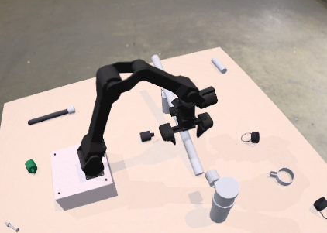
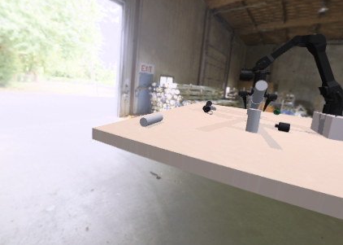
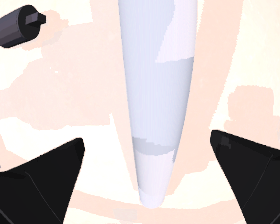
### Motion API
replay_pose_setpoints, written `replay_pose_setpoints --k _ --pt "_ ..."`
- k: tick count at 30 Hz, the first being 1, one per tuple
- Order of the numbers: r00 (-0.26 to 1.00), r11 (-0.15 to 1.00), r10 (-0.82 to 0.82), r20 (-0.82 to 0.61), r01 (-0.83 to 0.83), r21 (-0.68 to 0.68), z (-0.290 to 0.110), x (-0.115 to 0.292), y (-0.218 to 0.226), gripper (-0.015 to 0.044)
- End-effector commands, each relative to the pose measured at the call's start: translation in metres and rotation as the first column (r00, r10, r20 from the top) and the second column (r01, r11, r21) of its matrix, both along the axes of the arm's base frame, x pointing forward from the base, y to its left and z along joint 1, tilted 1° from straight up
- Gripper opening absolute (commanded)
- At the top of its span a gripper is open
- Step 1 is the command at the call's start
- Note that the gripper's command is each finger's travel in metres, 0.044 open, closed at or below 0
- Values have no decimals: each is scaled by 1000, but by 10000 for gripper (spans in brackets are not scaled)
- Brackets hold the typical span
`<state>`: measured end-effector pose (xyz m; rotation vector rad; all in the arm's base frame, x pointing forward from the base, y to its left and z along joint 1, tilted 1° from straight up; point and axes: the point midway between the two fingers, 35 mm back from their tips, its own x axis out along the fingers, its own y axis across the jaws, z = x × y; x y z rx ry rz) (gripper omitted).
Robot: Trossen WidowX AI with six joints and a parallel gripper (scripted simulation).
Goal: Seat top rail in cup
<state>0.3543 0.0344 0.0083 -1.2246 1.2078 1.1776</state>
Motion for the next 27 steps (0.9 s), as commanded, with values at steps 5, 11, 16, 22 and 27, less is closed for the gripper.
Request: replay_pose_setpoints --k 5,11,16,22,27 --pt "1000 1000 4 -6 -4 2 -14 -2 0 440" --pt "1000 1000 4 -6 -4 2 -24 -2 0 440" --pt "1000 1000 4 -6 -4 2 -32 -3 0 440" --pt "1000 1000 4 -6 -4 2 -34 -3 0 361" --pt "1000 1000 4 -6 -4 2 -34 -3 0 250"
